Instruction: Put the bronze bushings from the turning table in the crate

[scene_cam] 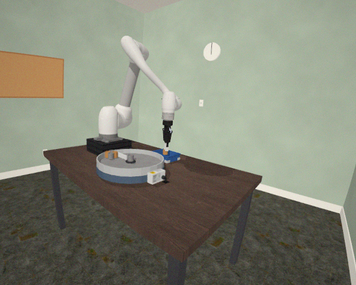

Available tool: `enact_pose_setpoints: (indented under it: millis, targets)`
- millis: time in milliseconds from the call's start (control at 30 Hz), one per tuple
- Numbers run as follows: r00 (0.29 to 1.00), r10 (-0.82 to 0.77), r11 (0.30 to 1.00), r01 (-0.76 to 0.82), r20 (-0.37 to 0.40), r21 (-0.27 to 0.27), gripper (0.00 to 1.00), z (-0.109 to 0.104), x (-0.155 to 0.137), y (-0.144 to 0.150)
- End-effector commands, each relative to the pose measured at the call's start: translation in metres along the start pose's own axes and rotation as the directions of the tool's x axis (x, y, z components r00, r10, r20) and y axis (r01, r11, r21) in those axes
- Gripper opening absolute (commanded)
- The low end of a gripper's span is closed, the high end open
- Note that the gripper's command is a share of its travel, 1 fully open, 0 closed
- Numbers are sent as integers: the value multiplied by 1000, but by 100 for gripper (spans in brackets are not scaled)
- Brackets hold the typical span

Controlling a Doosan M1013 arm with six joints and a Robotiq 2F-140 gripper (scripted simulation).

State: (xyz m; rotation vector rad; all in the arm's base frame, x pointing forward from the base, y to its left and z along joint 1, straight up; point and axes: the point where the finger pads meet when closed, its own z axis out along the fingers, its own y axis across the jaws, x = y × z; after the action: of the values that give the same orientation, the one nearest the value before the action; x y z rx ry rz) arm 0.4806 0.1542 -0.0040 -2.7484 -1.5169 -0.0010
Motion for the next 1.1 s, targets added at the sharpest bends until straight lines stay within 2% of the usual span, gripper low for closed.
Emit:
enact_pose_setpoints:
  millis: [0, 500, 1067]
  targets:
    - [1000, 0, 1000, 0, 0, 0, 0, 5, 0, 0]
    - [1000, 0, 1000, 0, 0, 0, 0, 23, 0, 0]
    - [1000, 0, 1000, 0, 0, 0, 0, 24, 0, 0]
